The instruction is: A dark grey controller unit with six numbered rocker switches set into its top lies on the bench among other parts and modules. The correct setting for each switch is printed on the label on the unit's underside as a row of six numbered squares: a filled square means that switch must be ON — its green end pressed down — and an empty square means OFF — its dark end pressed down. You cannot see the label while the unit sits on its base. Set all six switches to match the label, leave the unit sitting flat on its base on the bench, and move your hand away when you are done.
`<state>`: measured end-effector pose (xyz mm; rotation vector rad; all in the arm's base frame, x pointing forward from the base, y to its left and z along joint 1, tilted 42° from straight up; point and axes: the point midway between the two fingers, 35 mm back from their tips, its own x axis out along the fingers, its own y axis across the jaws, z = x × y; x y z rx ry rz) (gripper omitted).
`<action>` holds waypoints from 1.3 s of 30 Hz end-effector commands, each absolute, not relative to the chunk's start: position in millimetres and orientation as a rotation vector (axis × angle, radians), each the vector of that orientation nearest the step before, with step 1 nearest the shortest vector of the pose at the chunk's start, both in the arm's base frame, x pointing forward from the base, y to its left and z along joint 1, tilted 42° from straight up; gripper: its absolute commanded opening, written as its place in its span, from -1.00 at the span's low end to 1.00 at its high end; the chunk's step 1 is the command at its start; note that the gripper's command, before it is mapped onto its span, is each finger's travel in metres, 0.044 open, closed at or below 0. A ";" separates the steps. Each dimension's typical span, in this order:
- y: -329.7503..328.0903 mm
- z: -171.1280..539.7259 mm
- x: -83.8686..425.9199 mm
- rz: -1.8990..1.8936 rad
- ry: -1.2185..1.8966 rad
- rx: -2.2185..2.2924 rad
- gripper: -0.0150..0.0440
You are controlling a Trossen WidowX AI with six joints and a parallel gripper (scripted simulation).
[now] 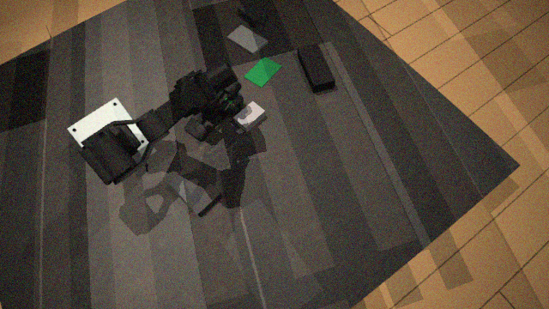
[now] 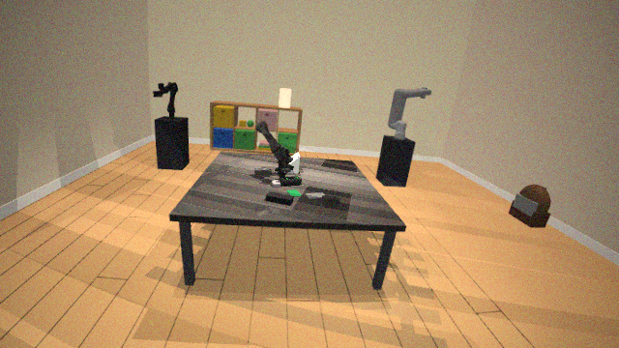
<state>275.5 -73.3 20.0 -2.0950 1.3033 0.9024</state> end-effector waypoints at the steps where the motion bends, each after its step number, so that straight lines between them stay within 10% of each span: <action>1: -71.7 20.4 282.3 0.894 1.297 -2.092 -0.49; 39: -39.0 60.5 290.1 0.894 1.296 -2.092 -0.49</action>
